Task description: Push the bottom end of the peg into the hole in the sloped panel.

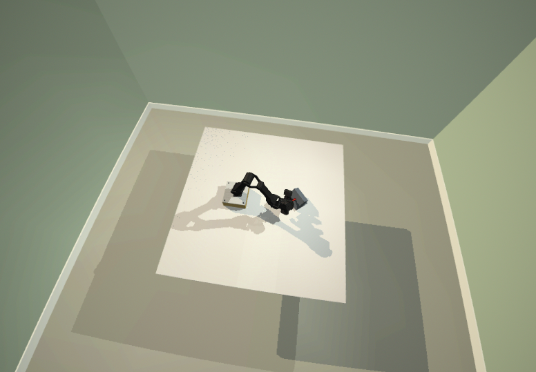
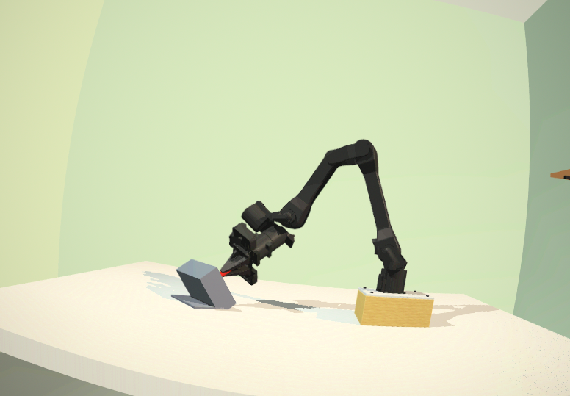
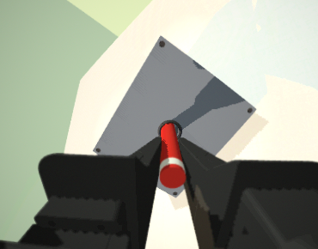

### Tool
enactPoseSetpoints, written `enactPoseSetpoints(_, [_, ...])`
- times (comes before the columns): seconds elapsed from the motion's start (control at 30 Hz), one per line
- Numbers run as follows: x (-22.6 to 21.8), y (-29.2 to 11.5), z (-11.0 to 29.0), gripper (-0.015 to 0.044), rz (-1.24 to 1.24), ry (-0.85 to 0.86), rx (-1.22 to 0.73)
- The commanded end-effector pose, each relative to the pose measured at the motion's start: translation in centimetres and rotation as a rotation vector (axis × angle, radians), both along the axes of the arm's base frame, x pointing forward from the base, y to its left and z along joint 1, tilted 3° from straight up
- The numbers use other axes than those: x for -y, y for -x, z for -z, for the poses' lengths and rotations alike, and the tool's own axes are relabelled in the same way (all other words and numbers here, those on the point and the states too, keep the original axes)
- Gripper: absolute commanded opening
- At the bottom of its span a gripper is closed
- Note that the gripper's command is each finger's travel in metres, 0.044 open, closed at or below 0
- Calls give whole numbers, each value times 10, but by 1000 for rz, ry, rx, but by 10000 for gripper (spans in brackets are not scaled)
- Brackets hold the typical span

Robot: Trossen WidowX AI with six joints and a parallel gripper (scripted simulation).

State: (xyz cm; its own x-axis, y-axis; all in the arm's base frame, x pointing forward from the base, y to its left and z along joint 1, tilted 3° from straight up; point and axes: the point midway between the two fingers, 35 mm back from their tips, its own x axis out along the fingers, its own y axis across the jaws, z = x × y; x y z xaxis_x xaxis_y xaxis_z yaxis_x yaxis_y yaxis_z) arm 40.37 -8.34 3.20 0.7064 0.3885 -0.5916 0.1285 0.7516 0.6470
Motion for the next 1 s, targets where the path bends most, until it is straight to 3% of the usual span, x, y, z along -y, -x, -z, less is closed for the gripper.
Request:
enactPoseSetpoints(0.0, [-1, -3, 3, 0, 2, -3, -2])
enactPoseSetpoints(0.97, [-5, -11, 11, 0, 2, -4, -1])
